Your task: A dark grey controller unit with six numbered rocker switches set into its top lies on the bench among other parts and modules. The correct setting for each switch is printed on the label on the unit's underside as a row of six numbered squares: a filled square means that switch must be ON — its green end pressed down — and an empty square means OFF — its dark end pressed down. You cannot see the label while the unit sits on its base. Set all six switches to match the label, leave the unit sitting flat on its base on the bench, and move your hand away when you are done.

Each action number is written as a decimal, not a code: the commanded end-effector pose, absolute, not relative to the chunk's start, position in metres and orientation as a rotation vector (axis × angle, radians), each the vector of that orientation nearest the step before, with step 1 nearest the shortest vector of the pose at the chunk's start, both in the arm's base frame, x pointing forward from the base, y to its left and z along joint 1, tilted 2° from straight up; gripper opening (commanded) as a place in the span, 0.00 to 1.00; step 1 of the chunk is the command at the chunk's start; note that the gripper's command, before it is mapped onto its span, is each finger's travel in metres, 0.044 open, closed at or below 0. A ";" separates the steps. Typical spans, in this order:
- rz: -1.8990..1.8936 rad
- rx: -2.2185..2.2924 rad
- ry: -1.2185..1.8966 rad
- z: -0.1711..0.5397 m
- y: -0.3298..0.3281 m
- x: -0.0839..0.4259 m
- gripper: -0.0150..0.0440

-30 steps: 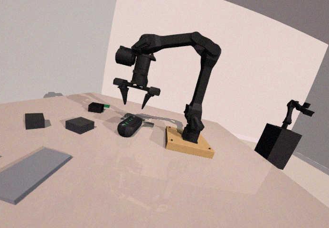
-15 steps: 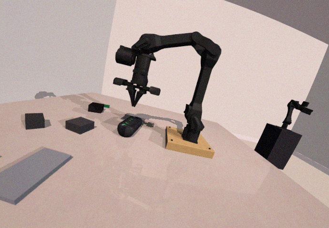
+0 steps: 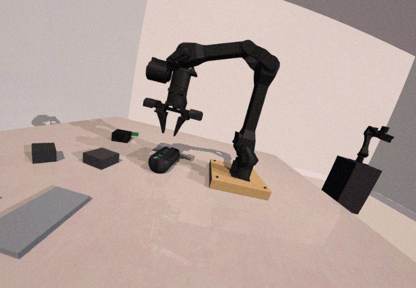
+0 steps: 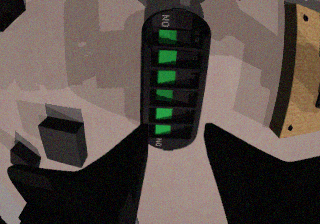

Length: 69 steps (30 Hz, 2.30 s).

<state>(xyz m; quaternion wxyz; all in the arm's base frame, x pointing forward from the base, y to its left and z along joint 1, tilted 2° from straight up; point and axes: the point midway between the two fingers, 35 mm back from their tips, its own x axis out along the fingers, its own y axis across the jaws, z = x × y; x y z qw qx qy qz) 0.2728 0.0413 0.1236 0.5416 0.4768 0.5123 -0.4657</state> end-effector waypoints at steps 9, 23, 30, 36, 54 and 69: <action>-1.107 1.132 1.217 0.124 0.041 0.273 1.00; -1.164 1.151 1.197 0.067 0.032 0.227 0.42; -1.164 1.151 1.197 0.067 0.032 0.227 0.25; -1.164 1.152 1.197 0.066 0.032 0.227 0.25; -1.159 1.149 1.204 0.117 0.035 0.226 0.57; -1.159 1.149 1.204 0.117 0.035 0.226 0.25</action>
